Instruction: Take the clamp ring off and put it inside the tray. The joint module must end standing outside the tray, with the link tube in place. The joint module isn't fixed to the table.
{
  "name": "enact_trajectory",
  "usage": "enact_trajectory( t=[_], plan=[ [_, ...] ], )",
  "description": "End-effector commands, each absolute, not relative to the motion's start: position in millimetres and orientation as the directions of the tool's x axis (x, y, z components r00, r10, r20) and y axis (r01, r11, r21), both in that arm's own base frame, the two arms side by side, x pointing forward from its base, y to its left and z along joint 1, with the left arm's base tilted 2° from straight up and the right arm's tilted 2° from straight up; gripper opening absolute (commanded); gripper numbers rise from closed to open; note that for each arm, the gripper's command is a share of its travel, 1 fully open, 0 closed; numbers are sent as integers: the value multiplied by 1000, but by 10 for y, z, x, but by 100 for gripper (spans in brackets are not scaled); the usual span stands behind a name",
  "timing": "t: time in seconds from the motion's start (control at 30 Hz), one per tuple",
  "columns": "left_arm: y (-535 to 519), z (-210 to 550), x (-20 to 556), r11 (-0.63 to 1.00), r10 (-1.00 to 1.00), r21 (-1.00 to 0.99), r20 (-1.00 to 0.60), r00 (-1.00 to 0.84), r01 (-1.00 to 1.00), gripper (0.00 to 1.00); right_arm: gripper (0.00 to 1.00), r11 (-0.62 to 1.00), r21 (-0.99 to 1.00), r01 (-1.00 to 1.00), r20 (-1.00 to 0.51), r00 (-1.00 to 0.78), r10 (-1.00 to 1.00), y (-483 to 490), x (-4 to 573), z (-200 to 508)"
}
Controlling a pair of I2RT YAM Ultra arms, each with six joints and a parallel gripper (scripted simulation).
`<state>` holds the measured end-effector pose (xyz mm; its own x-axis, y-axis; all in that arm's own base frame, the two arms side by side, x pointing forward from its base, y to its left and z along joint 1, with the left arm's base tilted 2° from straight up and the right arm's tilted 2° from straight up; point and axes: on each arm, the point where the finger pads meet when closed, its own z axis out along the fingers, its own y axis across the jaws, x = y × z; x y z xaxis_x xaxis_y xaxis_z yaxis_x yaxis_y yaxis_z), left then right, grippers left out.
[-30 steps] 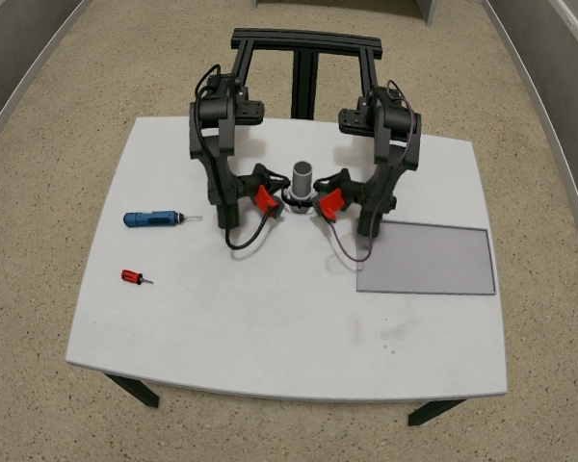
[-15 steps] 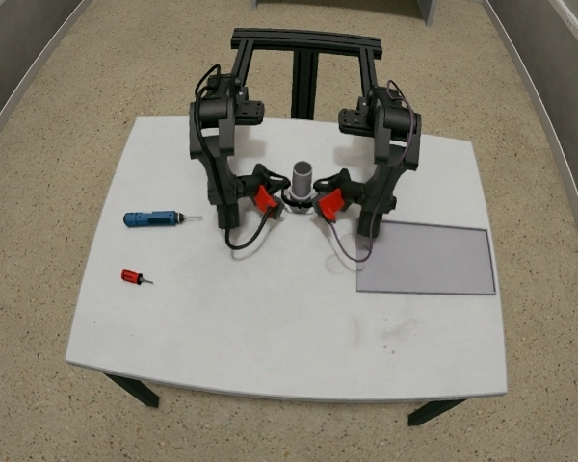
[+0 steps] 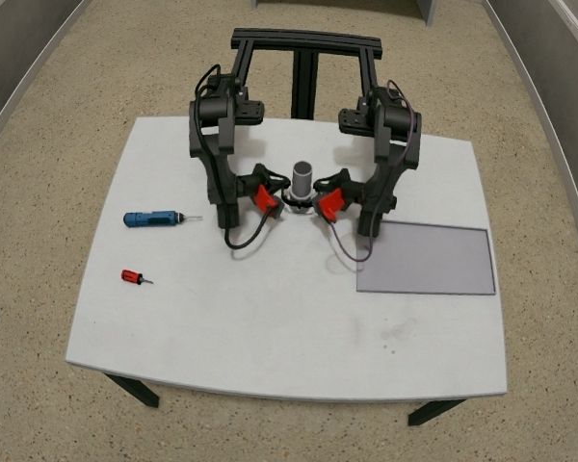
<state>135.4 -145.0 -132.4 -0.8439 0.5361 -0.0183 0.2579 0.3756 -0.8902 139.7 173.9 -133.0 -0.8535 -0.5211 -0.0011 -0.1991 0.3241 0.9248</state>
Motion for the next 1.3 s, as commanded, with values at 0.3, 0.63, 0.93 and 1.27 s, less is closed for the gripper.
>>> enact_trajectory(
  t=[0.3,0.63,0.93,1.27],
  plan=[
    [-1479,-1129,1316,371,523,-899,-7,-853,234,6,6,314,931,-185,1,-861,-509,1758,1380,-1133],
    [-1483,-1029,1306,371,523,-899,-4,-853,232,6,6,311,932,-185,1,-859,-513,1768,1363,-1032],
    [-1484,-989,1305,371,521,-899,-4,-853,232,6,6,312,932,-184,2,-859,-512,1770,1359,-993],
    [-1488,-893,1300,371,521,-899,-5,-854,232,6,6,311,932,-184,2,-858,-514,1779,1345,-895]
  ],
)
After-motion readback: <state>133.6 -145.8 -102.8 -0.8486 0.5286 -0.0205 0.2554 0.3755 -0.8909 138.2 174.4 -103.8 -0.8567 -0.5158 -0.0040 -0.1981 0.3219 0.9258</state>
